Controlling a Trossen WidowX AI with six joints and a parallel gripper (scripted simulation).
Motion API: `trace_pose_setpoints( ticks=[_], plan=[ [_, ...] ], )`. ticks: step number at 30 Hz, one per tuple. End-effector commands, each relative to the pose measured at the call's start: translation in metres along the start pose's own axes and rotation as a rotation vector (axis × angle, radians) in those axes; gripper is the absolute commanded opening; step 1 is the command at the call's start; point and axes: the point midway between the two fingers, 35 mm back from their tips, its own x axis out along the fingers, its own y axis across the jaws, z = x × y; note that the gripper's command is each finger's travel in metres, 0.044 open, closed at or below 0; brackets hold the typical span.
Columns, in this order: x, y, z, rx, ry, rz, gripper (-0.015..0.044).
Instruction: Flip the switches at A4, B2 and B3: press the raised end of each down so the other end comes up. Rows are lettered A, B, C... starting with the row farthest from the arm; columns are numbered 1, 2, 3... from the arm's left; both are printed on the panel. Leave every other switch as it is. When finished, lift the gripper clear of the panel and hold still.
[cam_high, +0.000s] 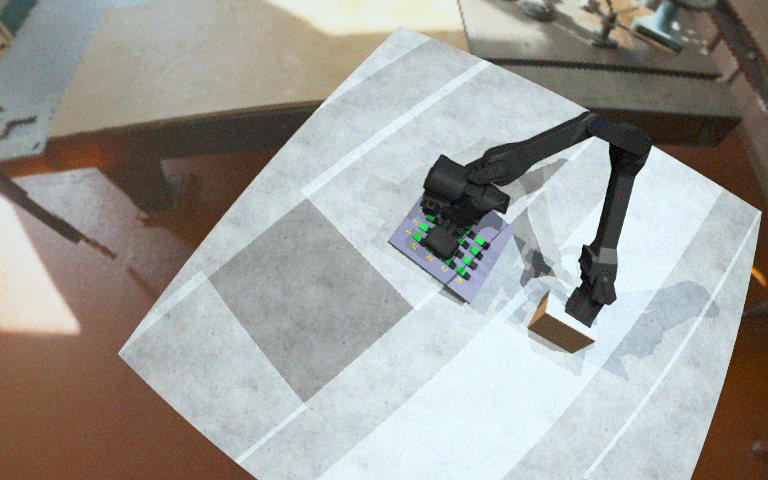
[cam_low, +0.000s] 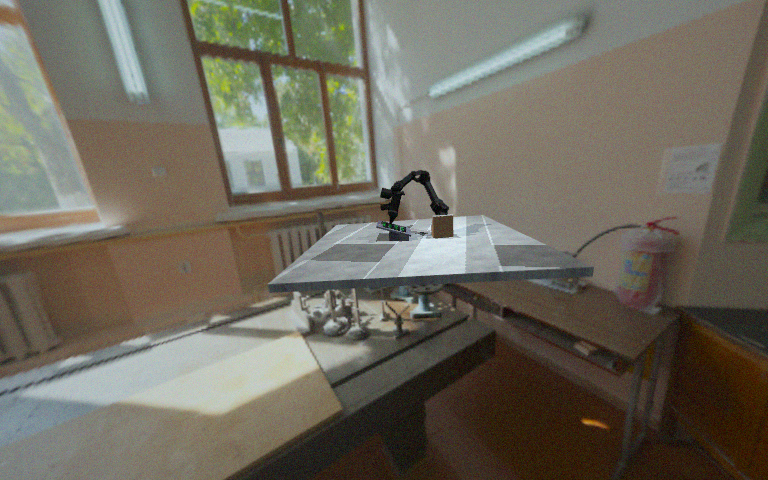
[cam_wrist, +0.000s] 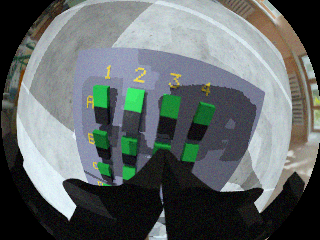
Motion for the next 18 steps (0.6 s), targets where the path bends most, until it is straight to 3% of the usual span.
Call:
trace_pose_setpoints(
  ticks=[1, 18],
  plan=[
    [0.0009, 0.0007, -0.0004, -0.003, 0.002, 0.004, 0.0000],
    [0.0032, 0.0007, -0.0003, -0.003, 0.002, 0.004, 0.0000]
  ],
)
